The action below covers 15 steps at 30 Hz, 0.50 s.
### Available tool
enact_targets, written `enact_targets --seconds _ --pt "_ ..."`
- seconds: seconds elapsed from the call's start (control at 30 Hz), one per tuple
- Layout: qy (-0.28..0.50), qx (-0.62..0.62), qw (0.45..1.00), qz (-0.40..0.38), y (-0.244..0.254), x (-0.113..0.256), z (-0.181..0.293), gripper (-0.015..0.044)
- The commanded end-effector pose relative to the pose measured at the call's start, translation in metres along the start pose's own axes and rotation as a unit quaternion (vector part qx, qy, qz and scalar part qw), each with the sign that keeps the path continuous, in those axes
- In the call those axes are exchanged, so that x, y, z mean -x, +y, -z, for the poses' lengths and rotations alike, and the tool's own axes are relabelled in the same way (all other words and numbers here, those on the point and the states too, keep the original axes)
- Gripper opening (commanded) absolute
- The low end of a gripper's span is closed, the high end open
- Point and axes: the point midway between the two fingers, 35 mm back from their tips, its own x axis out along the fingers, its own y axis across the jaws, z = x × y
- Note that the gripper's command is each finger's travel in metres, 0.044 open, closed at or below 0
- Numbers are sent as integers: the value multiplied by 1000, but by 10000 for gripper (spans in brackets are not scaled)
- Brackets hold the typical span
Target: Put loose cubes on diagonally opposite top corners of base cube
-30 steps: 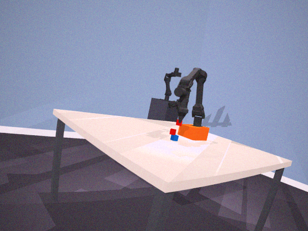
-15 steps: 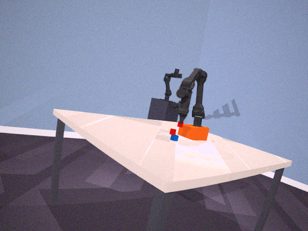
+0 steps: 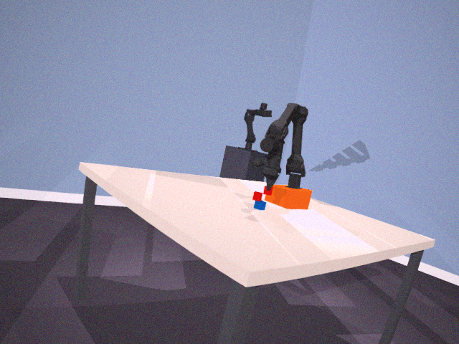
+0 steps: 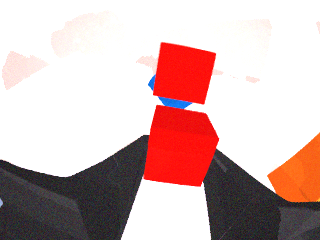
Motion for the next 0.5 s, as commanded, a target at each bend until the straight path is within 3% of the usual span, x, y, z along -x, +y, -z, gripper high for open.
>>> enact_targets --seconds 0.0,0.47 --pt "3 -5 1000 -2 0 -1 1 105" --pt "-18 30 999 3 2 -30 1 105"
